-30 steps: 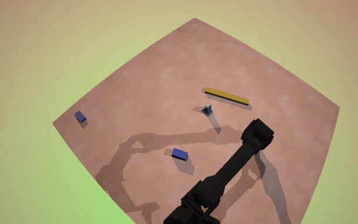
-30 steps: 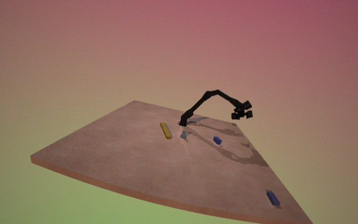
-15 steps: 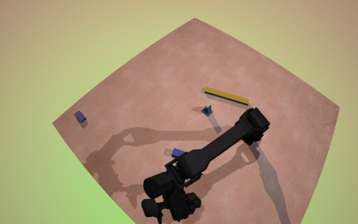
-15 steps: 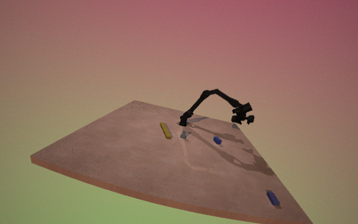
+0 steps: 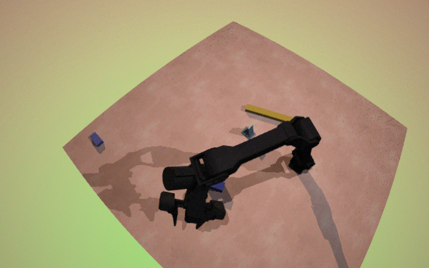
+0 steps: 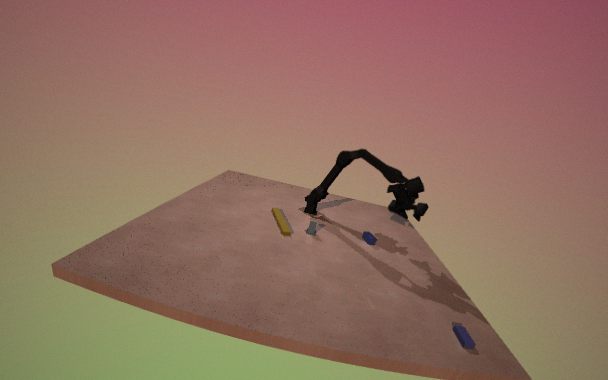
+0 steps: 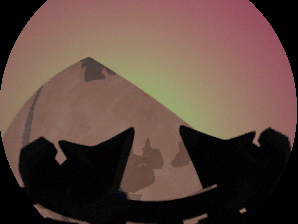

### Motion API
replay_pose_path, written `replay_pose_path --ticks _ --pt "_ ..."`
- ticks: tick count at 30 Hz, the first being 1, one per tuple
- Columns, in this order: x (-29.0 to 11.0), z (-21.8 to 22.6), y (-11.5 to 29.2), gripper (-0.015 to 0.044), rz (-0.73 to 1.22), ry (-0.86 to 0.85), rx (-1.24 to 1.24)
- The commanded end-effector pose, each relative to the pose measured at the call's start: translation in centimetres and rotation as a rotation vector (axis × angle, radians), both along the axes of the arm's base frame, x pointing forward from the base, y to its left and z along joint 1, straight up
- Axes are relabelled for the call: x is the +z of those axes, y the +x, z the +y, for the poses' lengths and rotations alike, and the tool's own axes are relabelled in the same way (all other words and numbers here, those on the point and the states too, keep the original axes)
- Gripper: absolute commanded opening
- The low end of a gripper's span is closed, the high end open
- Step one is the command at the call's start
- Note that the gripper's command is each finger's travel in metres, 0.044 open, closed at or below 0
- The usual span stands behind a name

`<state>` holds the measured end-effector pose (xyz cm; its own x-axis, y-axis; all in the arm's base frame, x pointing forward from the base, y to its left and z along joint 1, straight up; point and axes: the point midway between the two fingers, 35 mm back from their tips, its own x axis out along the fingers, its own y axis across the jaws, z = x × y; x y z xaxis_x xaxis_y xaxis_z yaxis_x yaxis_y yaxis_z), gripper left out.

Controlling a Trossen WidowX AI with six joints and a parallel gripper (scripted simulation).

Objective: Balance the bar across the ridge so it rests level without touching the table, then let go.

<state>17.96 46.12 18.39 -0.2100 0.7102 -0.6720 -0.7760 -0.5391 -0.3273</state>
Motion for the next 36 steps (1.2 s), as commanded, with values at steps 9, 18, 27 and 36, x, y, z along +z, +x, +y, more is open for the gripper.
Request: replay_pose_path --ticks 9,18,27,36 --pt "-1.0 -6.3 7.3 0.0315 0.014 -0.100 -0.245" --pt "-1.9 -11.6 11.5 0.0315 0.029 -0.178 -0.415" --pt "-2.8 -17.4 14.7 0.0315 0.054 -0.254 -0.584" --pt "-3.5 -23.4 16.9 0.0315 0.094 -0.323 -0.755"
